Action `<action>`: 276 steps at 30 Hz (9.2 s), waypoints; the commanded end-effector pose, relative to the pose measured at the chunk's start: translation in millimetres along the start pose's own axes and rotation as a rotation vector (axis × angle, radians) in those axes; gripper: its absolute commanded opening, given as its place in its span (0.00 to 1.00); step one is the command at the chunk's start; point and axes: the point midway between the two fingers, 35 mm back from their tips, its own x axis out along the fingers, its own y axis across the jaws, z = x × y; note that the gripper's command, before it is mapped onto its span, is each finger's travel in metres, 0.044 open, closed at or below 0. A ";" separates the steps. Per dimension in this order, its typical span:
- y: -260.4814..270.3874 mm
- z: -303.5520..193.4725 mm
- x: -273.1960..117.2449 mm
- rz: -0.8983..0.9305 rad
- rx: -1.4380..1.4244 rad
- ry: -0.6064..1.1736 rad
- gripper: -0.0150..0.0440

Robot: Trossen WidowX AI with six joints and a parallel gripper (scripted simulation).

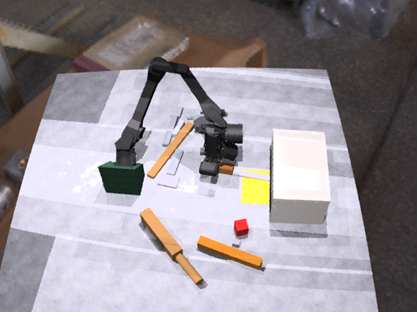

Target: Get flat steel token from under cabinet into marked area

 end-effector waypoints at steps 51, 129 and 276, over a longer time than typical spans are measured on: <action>0.3 57.9 -0.9 0.004 -0.009 -0.003 0.25; -21.6 106.4 0.4 0.003 -0.011 -0.005 0.25; -20.9 -16.3 1.4 0.003 -0.005 0.001 0.25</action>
